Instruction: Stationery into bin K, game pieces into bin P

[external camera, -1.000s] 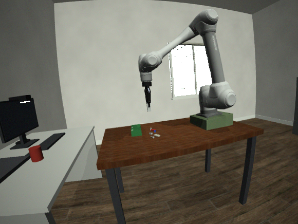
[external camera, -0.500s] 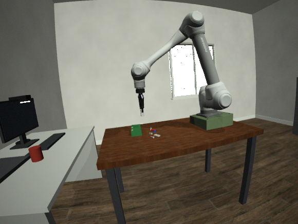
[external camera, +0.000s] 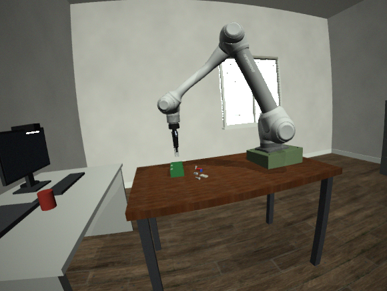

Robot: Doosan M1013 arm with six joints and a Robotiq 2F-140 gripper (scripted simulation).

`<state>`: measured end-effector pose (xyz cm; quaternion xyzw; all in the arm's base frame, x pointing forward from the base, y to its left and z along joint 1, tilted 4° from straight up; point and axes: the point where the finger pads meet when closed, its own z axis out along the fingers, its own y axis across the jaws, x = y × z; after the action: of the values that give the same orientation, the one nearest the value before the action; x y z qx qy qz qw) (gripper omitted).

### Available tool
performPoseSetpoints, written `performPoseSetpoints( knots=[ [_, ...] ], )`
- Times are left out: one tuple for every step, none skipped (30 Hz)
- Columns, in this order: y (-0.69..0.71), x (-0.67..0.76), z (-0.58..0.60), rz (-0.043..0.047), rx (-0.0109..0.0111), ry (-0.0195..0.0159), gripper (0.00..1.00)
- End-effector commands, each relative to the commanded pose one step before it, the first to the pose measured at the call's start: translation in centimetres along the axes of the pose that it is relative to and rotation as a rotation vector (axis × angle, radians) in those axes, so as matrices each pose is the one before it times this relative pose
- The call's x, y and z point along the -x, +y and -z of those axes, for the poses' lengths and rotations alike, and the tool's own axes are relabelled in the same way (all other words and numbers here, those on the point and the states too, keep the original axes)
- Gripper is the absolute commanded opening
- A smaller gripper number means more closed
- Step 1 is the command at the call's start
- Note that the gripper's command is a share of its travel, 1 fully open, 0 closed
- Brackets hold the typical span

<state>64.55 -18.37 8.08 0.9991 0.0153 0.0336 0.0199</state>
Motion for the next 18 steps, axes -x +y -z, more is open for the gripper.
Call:
performPoseSetpoints(
  knots=[
    [1.079,-0.577,-0.606,0.00011,-0.00089,0.0,0.05],
    [0.445,-0.202,-0.245,0.0,0.0,0.0,0.05],
    [0.0,0.0,0.0,0.0,0.0,0.0,0.05],
    [0.0,0.0,0.0,0.0,0.0,0.0,0.05],
    [0.0,0.0,0.0,0.0,0.0,0.0,0.05],
    [0.0,0.0,-0.267,0.0,0.0,0.0,0.05],
    [0.0,0.0,-0.267,0.0,0.0,0.0,0.05],
    [0.0,0.0,-0.267,0.0,0.0,0.0,0.05],
    [0.0,0.0,-0.267,0.0,0.0,0.0,0.05],
    [0.0,0.0,-0.267,0.0,0.0,0.0,0.05],
    [0.0,0.0,-0.267,0.0,0.0,0.0,0.05],
    [0.0,0.0,-0.267,0.0,0.0,0.0,0.05],
    [0.0,0.0,-0.267,0.0,0.0,0.0,0.05],
    [0.0,0.0,-0.267,0.0,0.0,0.0,0.05],
    [0.0,0.0,-0.267,0.0,0.0,0.0,0.05],
    [0.0,0.0,0.0,0.0,0.0,0.0,0.05],
    [0.0,0.0,0.0,0.0,0.0,0.0,0.05],
    [0.0,0.0,-0.267,0.0,0.0,0.0,0.05]
  ],
)
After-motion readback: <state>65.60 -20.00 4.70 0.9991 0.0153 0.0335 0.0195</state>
